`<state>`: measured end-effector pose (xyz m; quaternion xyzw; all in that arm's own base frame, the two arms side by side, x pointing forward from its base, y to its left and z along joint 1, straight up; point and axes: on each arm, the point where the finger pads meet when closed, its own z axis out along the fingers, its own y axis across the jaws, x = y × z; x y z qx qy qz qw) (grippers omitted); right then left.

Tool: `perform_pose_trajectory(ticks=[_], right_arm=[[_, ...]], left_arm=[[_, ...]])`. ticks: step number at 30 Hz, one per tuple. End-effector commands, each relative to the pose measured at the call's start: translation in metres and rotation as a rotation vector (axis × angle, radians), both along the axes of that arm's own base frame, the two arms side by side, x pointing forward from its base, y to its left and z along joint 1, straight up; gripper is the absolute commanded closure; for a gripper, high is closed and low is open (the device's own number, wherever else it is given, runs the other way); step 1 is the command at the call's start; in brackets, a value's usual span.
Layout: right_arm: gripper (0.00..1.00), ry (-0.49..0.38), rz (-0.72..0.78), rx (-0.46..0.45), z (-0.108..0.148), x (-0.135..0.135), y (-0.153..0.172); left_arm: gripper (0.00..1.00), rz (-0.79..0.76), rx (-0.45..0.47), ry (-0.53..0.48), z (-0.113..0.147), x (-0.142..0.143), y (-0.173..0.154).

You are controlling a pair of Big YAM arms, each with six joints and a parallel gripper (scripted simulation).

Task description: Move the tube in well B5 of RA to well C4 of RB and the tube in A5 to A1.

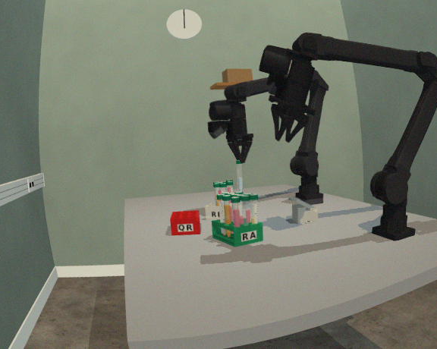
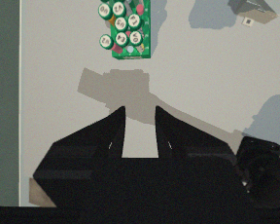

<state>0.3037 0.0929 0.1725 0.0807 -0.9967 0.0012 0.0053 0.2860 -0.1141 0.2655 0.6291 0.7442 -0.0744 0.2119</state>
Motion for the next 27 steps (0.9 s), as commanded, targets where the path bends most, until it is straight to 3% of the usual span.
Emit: perform_pose_trajectory(ticks=[1, 5, 6, 7, 27], right_arm=[[1.00, -0.026, -0.006, 0.009, 0.013, -0.005, 0.008], [1.00, -0.033, -0.006, 0.012, 0.013, -0.006, 0.011], [1.00, -0.090, -0.006, 0.032, 0.031, 0.014, 0.020], [1.00, -0.069, -0.006, 0.025, 0.023, 0.019, 0.023], [1.00, -0.066, -0.006, 0.029, 0.019, 0.057, 0.071]], left_arm=[[0.70, 0.000, -0.008, -0.037, 0.016, 0.007, -0.001], [0.70, 0.000, -0.008, -0.037, 0.016, 0.007, -0.001], [0.70, 0.000, -0.008, -0.037, 0.016, 0.007, -0.001], [0.70, 0.000, -0.008, -0.037, 0.016, 0.007, -0.001], [0.70, 0.000, -0.008, -0.037, 0.016, 0.007, -0.001]])
